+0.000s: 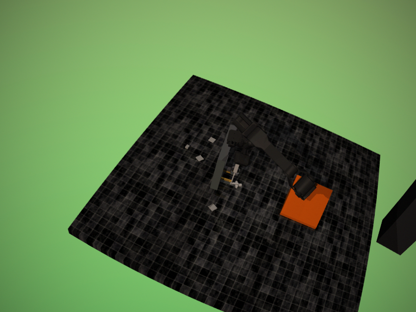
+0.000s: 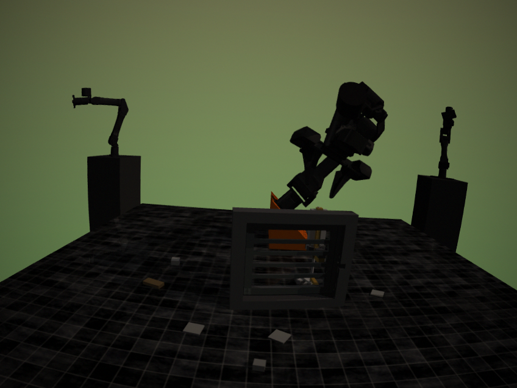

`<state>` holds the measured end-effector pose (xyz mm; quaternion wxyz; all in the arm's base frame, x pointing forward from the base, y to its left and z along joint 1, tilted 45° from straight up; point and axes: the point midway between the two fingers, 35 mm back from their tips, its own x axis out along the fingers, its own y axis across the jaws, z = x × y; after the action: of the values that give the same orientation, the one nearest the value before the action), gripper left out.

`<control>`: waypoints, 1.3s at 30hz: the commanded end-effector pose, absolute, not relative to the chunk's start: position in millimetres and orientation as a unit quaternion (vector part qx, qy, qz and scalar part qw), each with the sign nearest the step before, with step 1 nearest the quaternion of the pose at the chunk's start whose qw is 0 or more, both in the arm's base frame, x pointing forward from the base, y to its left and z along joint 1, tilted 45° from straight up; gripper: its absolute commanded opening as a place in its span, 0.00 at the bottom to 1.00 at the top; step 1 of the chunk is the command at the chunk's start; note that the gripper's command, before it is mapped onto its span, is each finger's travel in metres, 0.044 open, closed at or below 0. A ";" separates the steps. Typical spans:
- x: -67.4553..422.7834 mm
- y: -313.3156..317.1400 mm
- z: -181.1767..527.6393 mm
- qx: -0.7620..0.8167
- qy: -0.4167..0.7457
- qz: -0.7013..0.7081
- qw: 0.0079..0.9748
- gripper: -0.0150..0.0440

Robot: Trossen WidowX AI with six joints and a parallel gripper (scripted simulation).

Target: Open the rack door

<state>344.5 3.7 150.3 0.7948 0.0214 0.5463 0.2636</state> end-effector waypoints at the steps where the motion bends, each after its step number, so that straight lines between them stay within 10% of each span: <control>1: 341.6 4.9 143.9 0.050 0.573 0.292 0.764 0.75; 39: 330.8 25.7 119.7 0.175 0.640 0.373 0.649 0.75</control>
<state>331.8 21.2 123.5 0.6504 0.1724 0.6386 0.3734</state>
